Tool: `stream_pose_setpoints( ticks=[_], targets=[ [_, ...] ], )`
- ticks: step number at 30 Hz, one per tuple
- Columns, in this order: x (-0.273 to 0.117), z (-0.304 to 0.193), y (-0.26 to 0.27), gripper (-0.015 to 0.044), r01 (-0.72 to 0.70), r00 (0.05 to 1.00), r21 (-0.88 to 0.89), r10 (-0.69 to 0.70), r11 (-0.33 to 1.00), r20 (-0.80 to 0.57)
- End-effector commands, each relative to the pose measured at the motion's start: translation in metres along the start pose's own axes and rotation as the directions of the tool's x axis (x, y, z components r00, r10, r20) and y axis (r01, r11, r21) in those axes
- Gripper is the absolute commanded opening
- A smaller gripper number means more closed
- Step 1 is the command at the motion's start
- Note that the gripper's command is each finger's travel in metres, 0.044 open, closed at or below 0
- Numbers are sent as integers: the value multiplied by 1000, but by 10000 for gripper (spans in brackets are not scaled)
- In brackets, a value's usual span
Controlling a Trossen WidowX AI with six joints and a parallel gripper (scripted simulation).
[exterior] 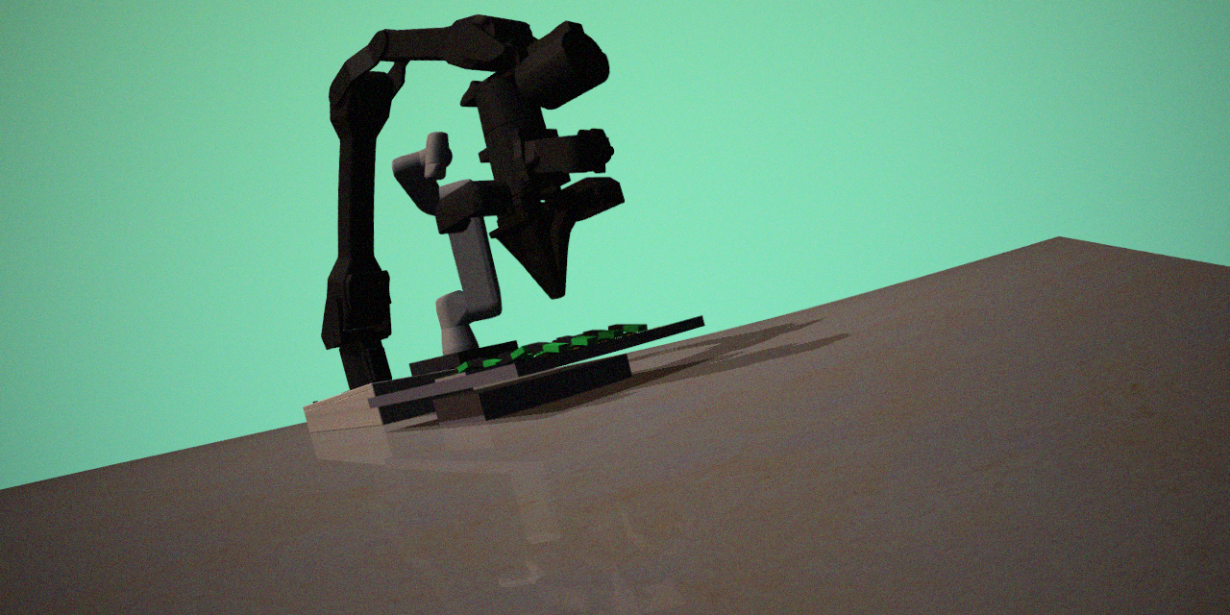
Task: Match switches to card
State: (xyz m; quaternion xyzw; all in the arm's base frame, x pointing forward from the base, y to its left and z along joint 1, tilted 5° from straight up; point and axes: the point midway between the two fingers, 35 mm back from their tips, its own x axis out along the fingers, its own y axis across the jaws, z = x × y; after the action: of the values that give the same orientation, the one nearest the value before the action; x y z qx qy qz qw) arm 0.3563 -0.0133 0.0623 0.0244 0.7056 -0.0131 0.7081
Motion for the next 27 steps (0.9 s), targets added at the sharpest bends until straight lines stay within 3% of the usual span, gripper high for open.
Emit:
stream_pose_setpoints(
  ticks=[1,27],
  targets=[
    [8,-1,-1,0,3,1000,-4,-3,1000,7],
    [32,-1,-1,0,3,1000,-4,-3,1000,7]
  ],
)
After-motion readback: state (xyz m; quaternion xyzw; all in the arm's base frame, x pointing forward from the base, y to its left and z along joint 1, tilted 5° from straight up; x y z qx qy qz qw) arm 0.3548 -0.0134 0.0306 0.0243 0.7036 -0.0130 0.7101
